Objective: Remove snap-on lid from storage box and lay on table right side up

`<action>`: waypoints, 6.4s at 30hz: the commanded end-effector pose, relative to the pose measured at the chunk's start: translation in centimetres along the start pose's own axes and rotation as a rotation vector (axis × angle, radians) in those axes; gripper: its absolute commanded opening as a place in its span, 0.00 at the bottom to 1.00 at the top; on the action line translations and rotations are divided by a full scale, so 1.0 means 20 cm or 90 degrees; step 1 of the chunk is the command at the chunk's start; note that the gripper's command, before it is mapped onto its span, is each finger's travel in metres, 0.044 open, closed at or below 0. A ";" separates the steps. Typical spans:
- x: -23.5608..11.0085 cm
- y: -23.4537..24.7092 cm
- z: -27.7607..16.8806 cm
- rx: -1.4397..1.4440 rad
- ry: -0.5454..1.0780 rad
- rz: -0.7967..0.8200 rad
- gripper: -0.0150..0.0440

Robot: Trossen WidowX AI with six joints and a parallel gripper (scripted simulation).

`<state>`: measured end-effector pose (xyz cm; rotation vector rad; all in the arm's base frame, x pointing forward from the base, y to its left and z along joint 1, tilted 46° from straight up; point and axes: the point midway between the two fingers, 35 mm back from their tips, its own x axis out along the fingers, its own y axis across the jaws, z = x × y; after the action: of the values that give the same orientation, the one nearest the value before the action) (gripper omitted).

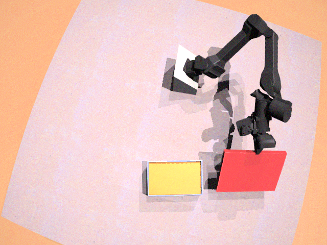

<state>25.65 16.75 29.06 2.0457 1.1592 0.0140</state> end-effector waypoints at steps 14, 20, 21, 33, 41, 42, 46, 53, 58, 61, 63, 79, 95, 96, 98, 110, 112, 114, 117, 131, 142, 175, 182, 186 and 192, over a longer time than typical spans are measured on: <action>0.05 -0.05 0.01 0.003 -0.004 0.005 0.25; 0.06 -0.07 0.01 0.003 -0.004 0.005 0.25; 0.06 -0.07 0.01 0.003 -0.004 0.005 0.25; 0.09 -0.11 0.01 0.003 -0.004 0.006 0.25; 0.11 -0.13 0.01 0.004 -0.003 0.006 0.25; 0.12 -0.14 0.01 0.004 -0.003 0.006 0.25; 0.13 -0.15 0.01 0.004 -0.003 0.006 0.25; 0.14 -0.17 0.01 0.004 -0.003 0.006 0.25; 0.16 -0.18 0.01 0.004 -0.003 0.006 0.25; 0.17 -0.19 0.01 0.004 -0.003 0.006 0.25; 0.17 -0.20 0.01 0.004 -0.003 0.006 0.25; 0.21 -0.25 0.01 0.004 -0.002 0.006 0.25; 0.25 -0.29 0.01 0.005 -0.002 0.007 0.25; 0.26 -0.30 0.01 0.005 -0.002 0.007 0.25; 0.26 -0.30 0.01 0.005 -0.002 0.007 0.25; 0.29 -0.34 0.01 0.005 -0.002 0.007 0.25; 0.30 -0.35 0.01 0.005 -0.002 0.007 0.25; 0.30 -0.35 0.01 0.005 -0.002 0.007 0.25; 0.31 -0.36 0.01 0.005 -0.002 0.007 0.25; 0.35 -0.40 0.01 0.005 -0.001 0.007 0.25; 0.37 -0.44 0.01 0.006 -0.001 0.007 0.25; 0.46 -0.54 0.01 0.007 -0.001 0.007 0.25; 0.48 -0.56 0.01 0.007 -0.001 0.007 0.25; 0.49 -0.57 0.01 0.007 -0.001 0.007 0.25; 0.50 -0.59 0.01 0.007 -0.001 0.007 0.25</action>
<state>23.29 27.25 19.10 2.0699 1.1375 0.0320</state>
